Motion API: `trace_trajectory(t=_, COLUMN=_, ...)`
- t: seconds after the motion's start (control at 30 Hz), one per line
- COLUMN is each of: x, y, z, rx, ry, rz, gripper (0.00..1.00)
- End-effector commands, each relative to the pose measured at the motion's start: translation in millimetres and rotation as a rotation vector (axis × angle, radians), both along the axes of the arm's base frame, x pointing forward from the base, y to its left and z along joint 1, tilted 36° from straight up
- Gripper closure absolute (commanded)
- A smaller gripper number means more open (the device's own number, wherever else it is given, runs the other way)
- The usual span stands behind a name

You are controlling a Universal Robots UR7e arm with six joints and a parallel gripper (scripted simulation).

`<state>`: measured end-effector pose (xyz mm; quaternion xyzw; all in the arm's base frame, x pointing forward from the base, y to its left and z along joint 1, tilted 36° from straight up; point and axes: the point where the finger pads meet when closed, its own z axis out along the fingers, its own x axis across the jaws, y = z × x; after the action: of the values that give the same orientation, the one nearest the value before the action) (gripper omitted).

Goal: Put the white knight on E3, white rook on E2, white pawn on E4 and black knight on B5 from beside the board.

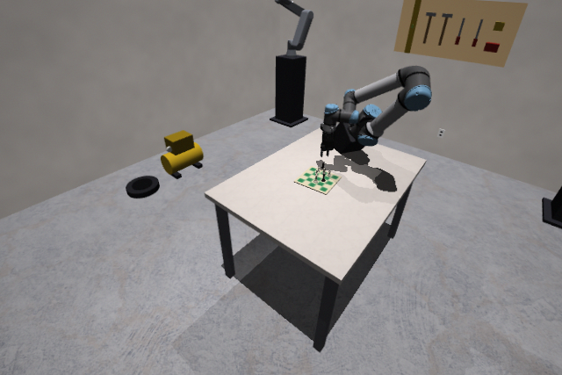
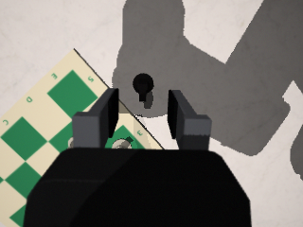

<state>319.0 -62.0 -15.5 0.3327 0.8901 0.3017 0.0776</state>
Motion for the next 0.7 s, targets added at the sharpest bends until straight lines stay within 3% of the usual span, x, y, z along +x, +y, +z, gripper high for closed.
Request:
trace_trajectory(t=0.0, x=2.0, y=1.6, z=-3.8, rx=-0.001, ry=0.0, rz=0.0, gripper=0.27)
trace_trajectory(t=0.67, x=11.6, y=14.8, z=-25.8, rx=-0.001, ry=0.0, rz=0.0, gripper=0.27)
